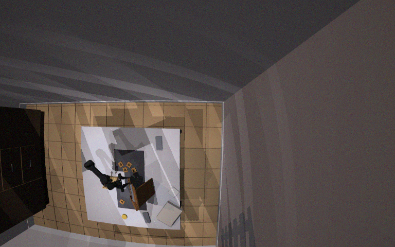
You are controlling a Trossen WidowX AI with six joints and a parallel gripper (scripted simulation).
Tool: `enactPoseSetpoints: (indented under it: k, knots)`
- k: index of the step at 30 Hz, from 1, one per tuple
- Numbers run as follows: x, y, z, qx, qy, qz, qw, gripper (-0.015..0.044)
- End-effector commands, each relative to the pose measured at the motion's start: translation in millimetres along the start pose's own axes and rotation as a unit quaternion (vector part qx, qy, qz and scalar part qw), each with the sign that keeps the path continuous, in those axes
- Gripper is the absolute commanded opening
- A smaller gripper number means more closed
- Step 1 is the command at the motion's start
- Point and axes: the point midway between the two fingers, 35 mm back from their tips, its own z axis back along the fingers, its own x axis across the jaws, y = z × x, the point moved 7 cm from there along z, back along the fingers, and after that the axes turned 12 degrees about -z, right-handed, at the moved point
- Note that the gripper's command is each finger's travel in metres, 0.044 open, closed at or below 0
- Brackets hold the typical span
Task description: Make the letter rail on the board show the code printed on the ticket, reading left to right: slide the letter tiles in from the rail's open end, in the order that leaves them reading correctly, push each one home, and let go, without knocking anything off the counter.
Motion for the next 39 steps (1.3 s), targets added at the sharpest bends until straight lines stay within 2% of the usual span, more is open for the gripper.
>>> enactPoseSetpoints:
  k: [1,39]
  knots:
    - [-2,0,0,0.002,-0.003,0.002,1.0,0.0]
    - [-21,-4,0,0.002,-0.002,0.003,1.0,0.0]
